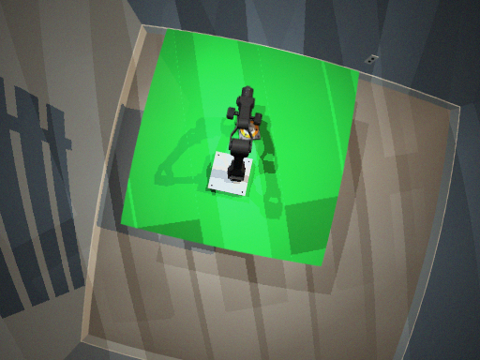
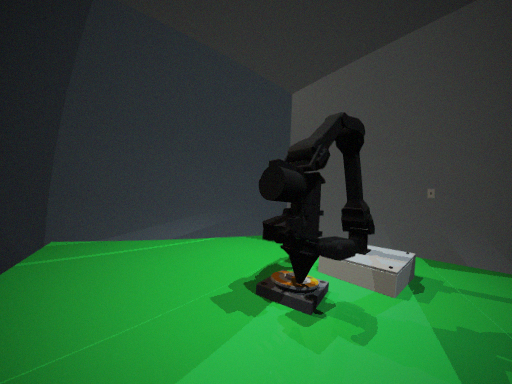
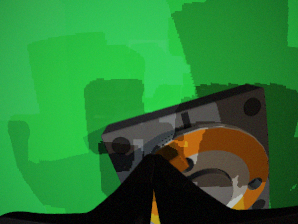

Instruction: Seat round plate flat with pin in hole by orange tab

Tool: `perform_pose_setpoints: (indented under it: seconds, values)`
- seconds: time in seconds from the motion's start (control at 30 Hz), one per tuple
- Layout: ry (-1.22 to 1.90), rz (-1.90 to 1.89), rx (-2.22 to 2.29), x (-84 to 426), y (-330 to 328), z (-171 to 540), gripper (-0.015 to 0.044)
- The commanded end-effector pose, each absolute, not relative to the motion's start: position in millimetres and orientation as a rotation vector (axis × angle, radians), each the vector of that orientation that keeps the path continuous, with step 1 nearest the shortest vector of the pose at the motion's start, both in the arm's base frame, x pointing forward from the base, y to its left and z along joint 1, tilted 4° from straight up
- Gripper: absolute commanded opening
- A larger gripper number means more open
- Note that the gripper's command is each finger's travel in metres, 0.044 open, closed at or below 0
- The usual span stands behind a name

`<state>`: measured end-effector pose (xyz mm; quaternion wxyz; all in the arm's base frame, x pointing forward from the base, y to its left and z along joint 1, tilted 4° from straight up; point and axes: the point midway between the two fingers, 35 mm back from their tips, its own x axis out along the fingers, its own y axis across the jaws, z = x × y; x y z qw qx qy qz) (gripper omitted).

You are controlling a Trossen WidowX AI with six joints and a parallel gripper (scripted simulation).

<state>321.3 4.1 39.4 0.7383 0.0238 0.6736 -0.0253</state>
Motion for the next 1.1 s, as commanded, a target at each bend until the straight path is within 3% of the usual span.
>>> perform_pose_setpoints:
  seconds: [0.0, 1.07]
  values:
    - [1.484, -0.055, 0.048, 324, -1, 39, 0.0000]
    - [1.479, -0.057, 0.053, 327, -8, 75, 0.0000]
